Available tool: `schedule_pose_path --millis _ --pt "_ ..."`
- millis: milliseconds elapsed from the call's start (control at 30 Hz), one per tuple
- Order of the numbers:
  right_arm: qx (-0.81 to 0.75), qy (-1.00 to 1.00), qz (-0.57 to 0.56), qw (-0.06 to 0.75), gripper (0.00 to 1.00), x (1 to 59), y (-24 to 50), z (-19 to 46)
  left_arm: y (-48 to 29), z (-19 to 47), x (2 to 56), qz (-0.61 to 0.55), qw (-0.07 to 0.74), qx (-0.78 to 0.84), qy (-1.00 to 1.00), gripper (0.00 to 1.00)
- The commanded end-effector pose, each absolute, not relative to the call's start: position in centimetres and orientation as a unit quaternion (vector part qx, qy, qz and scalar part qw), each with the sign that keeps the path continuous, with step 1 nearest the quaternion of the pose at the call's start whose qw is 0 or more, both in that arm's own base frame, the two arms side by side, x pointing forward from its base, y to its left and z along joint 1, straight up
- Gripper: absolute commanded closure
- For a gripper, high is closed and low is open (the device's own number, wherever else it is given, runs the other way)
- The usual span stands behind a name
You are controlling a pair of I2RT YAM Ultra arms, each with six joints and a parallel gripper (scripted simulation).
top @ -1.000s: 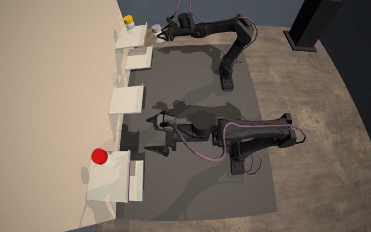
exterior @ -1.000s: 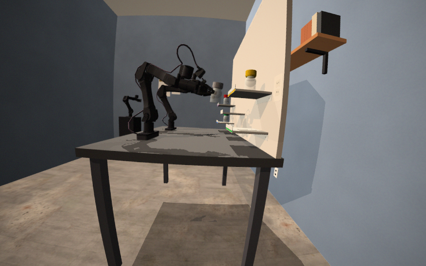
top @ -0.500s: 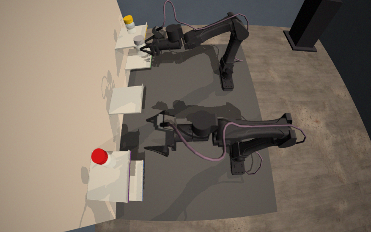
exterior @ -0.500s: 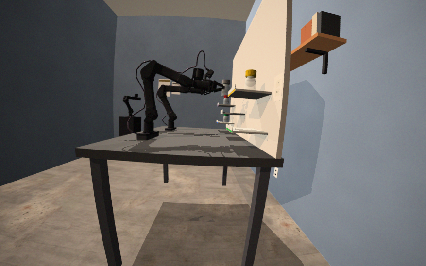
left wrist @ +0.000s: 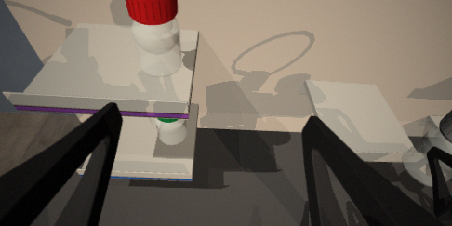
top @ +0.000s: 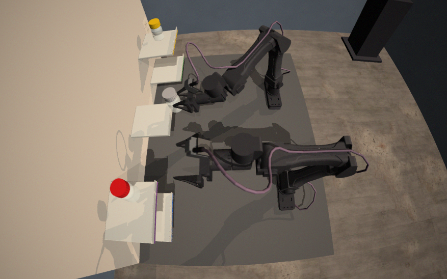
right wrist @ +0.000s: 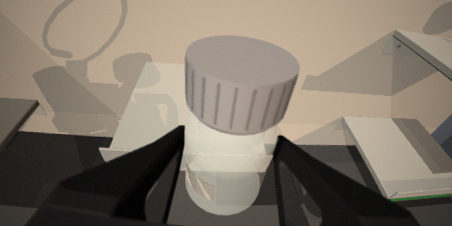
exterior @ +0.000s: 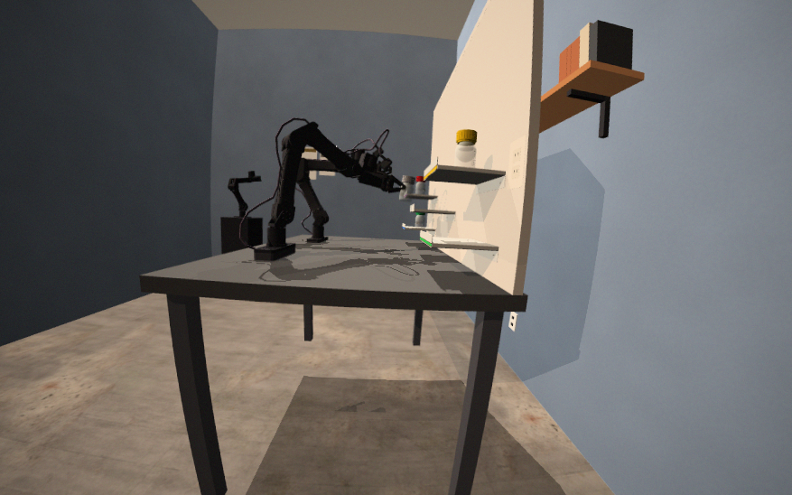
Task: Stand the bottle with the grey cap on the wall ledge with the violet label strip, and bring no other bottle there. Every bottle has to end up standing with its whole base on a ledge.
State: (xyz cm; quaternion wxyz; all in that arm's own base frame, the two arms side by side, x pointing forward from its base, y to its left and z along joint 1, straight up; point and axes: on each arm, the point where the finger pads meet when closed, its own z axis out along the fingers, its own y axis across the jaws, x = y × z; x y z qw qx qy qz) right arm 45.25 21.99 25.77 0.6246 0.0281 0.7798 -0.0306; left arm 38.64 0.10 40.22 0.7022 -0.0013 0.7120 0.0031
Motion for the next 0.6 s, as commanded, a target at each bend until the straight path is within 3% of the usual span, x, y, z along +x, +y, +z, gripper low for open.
schedule_pose_path --millis 0,567 --pt "0.086 0.75 -0.041 0.654 0.5 45.5 21.3 29.5 0.3 41.4 37.8 0.0 0.714 -0.004 0.7 0.0" --pt "-0.033 0.737 0.051 0.673 0.5 44.9 24.3 30.1 0.3 41.4 37.8 0.0 0.714 -0.004 0.7 0.0"
